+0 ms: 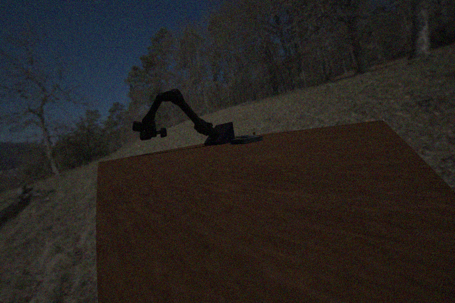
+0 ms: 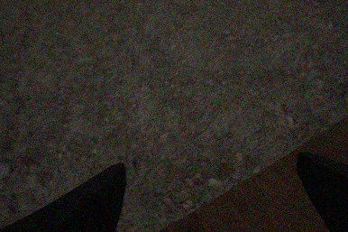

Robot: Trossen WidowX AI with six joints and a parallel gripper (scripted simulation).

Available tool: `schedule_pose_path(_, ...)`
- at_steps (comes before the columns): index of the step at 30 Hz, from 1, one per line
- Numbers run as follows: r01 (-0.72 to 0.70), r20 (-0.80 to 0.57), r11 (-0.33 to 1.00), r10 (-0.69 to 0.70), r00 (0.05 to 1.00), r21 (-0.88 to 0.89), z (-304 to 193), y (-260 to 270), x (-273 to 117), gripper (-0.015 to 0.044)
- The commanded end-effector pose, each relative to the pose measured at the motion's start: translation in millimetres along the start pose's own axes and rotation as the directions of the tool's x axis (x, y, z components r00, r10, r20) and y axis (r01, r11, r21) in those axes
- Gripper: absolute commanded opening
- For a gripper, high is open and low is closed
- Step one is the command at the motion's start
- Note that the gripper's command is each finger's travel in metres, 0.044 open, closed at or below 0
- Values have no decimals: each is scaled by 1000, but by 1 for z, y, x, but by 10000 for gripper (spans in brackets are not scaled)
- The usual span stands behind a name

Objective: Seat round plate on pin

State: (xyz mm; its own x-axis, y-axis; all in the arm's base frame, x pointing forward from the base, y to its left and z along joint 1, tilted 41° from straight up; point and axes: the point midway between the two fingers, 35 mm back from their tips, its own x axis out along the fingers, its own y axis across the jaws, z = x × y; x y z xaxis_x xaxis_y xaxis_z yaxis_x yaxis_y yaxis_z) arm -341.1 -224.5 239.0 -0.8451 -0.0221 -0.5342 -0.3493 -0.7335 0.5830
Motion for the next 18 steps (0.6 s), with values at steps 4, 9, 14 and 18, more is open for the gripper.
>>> schedule_pose_path(4, -115, -50, 993, 114, 992, -29, -18, 26, -33, 295)
schedule_pose_path(9, -271, -156, 956, 252, 955, -116, -56, 60, -96, 164)
schedule_pose_path(14, -444, -305, 882, 384, 871, -156, -92, 77, -172, 32)
schedule_pose_path(18, -531, -393, 836, 445, 805, -140, -107, 80, -218, 0)
